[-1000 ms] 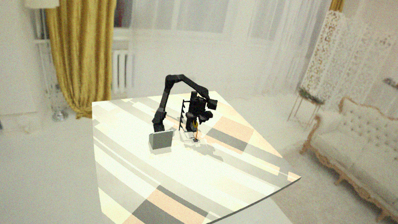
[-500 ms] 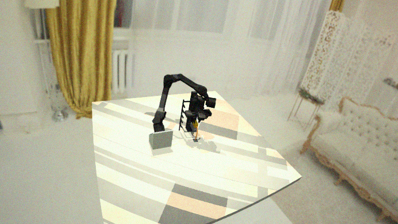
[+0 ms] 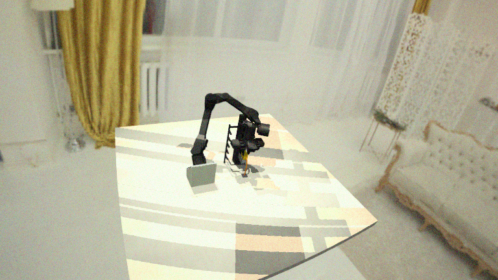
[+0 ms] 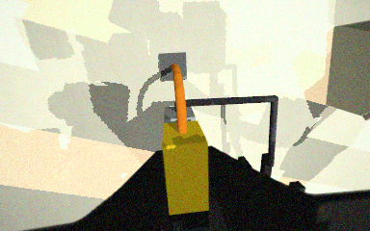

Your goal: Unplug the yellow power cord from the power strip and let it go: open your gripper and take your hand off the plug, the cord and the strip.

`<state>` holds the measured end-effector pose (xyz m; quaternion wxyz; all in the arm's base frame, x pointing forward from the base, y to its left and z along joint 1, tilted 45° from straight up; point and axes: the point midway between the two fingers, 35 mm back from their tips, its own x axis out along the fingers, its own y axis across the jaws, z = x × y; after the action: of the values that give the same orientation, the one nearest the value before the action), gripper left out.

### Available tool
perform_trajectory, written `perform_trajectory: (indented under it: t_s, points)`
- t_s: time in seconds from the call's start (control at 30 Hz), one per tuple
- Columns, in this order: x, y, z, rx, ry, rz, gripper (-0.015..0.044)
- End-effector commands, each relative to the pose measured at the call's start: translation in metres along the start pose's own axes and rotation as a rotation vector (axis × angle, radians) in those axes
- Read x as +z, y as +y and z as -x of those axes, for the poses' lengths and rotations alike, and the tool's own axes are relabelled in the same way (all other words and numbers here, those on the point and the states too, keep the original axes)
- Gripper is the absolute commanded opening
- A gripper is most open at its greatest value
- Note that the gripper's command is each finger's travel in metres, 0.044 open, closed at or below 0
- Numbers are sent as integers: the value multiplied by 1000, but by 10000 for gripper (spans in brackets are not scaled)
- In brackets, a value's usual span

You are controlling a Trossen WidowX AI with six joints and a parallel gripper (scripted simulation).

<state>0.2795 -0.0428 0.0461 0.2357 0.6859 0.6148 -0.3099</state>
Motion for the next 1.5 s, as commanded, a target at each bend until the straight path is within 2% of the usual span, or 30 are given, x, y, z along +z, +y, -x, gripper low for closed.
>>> perform_trajectory:
  t_s: [0.0,0.23,1.37,1.47]
  points:
    - [0,0,0,1,0,1,42]
    - [0,0,0,1,0,1,0]
    - [53,0,6,2,-5,-3,0]
    - [43,0,2,-7,-4,5,79]
